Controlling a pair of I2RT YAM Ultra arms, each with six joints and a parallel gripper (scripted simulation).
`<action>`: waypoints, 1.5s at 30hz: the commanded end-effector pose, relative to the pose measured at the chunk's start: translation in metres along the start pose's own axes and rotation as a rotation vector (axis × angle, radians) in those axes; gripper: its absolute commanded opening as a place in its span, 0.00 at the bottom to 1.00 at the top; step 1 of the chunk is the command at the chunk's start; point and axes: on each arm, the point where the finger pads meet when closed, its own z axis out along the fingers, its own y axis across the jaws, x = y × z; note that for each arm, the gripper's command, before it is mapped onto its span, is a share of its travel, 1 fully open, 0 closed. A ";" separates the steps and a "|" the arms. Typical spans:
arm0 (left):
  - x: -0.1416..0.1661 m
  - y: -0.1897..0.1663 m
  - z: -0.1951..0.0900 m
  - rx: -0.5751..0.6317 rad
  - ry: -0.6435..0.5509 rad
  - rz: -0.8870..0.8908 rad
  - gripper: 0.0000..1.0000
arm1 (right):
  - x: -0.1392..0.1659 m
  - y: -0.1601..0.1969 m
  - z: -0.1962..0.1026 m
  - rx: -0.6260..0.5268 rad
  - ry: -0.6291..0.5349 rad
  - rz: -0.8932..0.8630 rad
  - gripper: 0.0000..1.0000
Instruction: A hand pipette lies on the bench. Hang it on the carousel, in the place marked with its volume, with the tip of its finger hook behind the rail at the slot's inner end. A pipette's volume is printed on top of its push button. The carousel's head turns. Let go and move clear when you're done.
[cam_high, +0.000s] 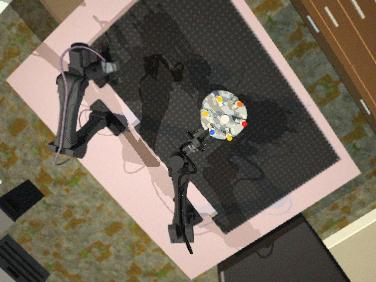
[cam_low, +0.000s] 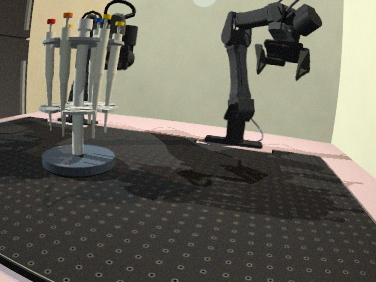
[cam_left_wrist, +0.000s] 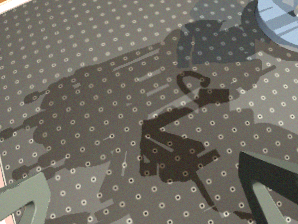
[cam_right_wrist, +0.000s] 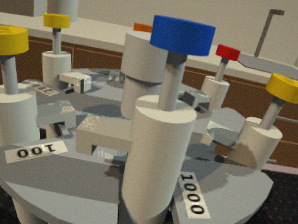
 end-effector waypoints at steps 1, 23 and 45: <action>-0.007 0.003 -0.004 -0.008 -0.029 0.016 1.00 | -0.039 -0.008 0.001 0.032 -0.065 0.078 0.12; -0.007 0.003 -0.004 -0.008 -0.029 0.016 1.00 | -0.038 -0.010 0.001 0.218 -0.054 0.082 0.12; -0.007 0.003 -0.004 -0.008 -0.029 0.016 1.00 | -0.038 -0.010 0.001 0.218 -0.054 0.082 0.12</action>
